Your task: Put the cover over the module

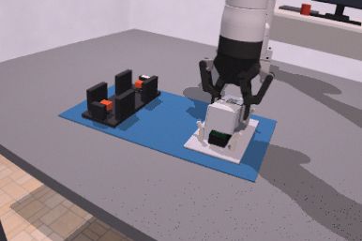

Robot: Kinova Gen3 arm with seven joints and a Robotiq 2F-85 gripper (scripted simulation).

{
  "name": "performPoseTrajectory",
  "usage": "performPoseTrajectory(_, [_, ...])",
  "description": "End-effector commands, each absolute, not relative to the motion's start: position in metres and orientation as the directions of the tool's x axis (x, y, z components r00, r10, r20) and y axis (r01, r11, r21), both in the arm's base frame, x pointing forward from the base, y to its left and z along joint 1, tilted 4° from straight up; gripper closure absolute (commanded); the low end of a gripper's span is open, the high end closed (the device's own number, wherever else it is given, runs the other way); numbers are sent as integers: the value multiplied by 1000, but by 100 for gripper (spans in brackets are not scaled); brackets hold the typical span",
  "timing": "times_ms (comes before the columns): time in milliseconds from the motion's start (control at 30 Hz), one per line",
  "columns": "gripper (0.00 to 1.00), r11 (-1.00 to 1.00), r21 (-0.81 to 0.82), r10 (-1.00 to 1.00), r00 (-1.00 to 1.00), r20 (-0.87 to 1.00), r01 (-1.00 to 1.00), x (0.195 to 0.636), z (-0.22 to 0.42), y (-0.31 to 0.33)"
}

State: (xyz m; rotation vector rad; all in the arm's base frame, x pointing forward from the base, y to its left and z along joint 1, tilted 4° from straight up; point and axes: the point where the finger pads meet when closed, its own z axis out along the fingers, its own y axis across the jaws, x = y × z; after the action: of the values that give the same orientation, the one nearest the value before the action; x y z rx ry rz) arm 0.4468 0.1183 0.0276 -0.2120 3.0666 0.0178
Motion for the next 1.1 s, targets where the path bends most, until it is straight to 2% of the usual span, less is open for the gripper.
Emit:
performPoseTrajectory(0, [100,990,8,-137,-988,-70,-138,447,29,119])
performPoseTrajectory(1067, [100,990,8,-137,-988,-70,-138,448,19,119])
